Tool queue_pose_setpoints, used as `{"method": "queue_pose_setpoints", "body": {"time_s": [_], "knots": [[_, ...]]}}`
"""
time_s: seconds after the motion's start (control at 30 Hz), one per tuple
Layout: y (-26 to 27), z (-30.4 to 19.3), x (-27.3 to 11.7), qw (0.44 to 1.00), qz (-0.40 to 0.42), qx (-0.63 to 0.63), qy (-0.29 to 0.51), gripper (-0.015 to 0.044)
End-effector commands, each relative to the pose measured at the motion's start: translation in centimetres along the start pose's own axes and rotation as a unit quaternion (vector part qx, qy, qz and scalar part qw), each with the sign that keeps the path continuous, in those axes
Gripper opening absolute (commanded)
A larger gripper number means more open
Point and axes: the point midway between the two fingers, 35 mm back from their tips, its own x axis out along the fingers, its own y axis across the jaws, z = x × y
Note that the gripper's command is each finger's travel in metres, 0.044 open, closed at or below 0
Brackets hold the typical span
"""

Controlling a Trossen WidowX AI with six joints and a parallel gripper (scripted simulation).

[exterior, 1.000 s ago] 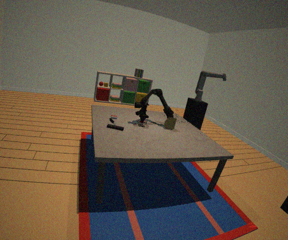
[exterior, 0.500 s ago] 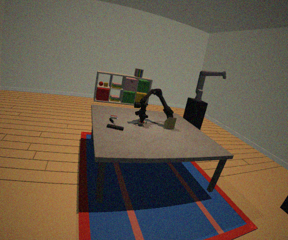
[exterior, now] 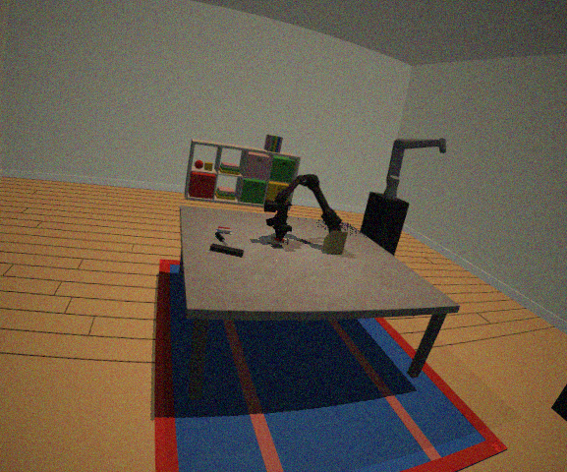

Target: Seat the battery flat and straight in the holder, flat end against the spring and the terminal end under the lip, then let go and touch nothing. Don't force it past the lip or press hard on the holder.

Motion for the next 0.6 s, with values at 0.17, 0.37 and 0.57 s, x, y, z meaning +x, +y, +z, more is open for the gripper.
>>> {"method": "queue_pose_setpoints", "body": {"time_s": [0.17,0.37,0.57], "knots": [[0.1,0.2,-1.1,1.0,0.001,0.001,-0.005,0.0174],[0.6,0.3,-3.4,1.0,0.001,-0.001,-0.003,0.0279],[1.3,0.0,-8.2,1.0,0.002,0.001,-0.005,0.0436]]}}
